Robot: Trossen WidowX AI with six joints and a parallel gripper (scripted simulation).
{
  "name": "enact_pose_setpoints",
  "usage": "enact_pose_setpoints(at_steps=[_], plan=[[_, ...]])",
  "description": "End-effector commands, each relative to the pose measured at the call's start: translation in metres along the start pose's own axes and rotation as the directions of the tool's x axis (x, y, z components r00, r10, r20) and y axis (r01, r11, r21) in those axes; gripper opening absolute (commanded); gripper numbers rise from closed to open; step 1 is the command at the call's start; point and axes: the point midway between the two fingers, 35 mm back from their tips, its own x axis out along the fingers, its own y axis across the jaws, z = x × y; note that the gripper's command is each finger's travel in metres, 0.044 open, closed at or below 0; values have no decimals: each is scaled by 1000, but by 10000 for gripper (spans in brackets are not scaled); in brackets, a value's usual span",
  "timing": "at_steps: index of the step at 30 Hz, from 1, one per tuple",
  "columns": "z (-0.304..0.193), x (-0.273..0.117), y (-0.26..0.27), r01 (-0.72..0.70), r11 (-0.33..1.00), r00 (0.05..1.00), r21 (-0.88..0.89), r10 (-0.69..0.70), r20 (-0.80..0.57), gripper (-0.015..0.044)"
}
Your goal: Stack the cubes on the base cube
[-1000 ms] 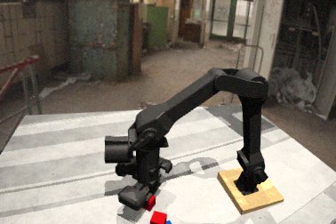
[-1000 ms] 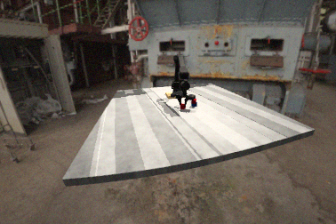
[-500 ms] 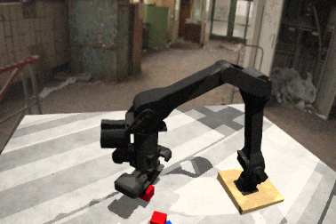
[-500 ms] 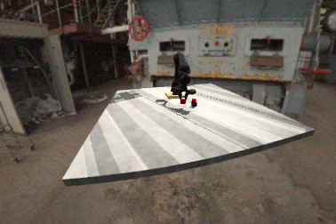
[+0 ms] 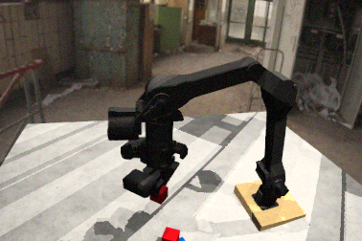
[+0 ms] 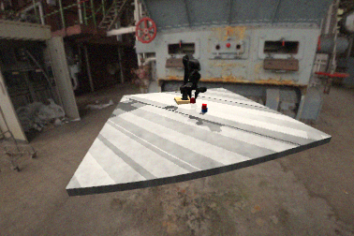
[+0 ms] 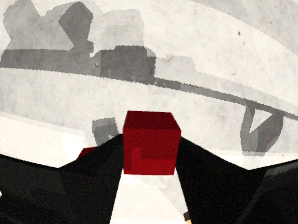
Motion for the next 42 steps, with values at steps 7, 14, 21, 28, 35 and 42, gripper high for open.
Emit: enact_pose_setpoints(at_steps=[7, 14, 21, 28, 35, 42], plan=[[-10, -12, 6, -5, 1000, 1000, -30, 5, 10, 105], [-29, -11, 19, -7, 997, 1000, -79, 8, 11, 105], [-49, -10, 30, -9, 992, 1000, -123, 11, 10, 105], [-69, -8, 40, -11, 986, 1000, -164, 12, 8, 105], [-90, -6, 47, -11, 980, 1000, -197, 12, 3, 105], [-110, -4, 53, -10, 973, 1000, -229, 10, -2, 105]])
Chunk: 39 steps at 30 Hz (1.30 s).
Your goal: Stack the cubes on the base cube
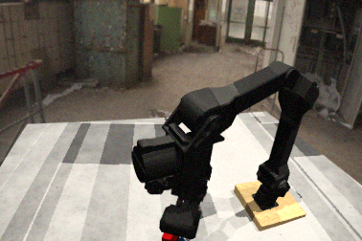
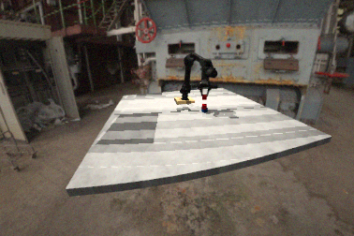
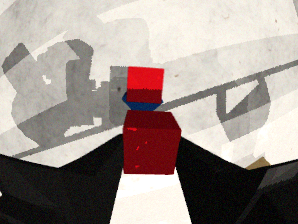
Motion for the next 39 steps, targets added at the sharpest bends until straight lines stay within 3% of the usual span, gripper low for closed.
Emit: enact_pose_setpoints(at_steps=[1, 39], plan=[[-11, 2, 4, -2, 1000, 1000, -11, 2, -7, 105], [-13, 56, 5, -2, 1000, 1000, -14, 2, -7, 105]])
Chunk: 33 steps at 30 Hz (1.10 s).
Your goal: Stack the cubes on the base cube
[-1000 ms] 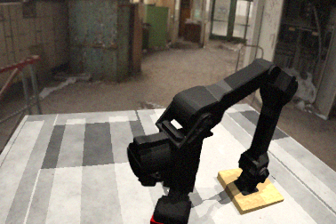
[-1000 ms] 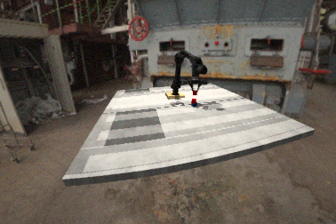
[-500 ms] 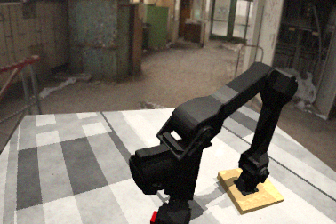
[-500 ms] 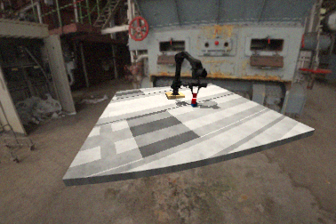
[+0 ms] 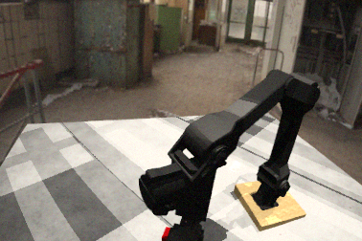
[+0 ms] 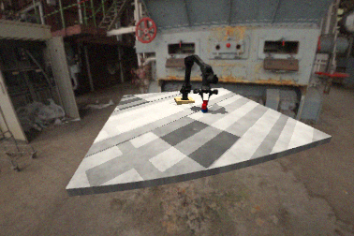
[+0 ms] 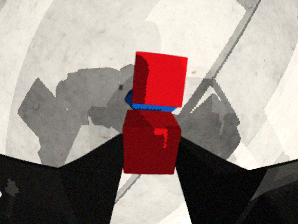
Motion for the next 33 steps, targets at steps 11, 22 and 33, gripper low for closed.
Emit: enact_pose_setpoints(at_steps=[11, 22, 33], plan=[[-2, 15, -2, 10, 1000, 1000, 6, -10, -17, 105], [-2, 15, -2, 10, 1000, 1000, 6, -10, -17, 105], [-2, 17, -2, 10, 1000, 1000, 6, -10, -17, 105]])
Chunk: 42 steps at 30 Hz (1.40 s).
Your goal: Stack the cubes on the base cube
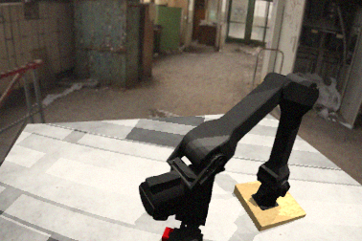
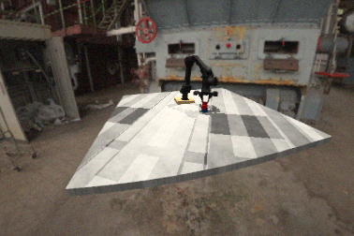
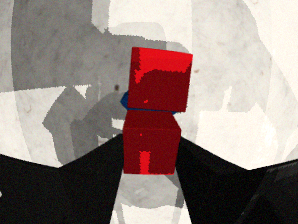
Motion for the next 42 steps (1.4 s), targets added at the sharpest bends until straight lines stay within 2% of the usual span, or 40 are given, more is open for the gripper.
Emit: enact_pose_setpoints(at_steps=[1, 29, 33, 42], plan=[[-1, 3, 0, 1, 1000, 1000, 5, -1, -7, 105], [-1, 3, 0, 1, 1000, 1000, 5, -1, -7, 105], [-1, 3, 0, 1, 1000, 1000, 5, -1, -7, 205], [0, -8, 0, 1, 1000, 1000, 0, -1, -1, 205]])
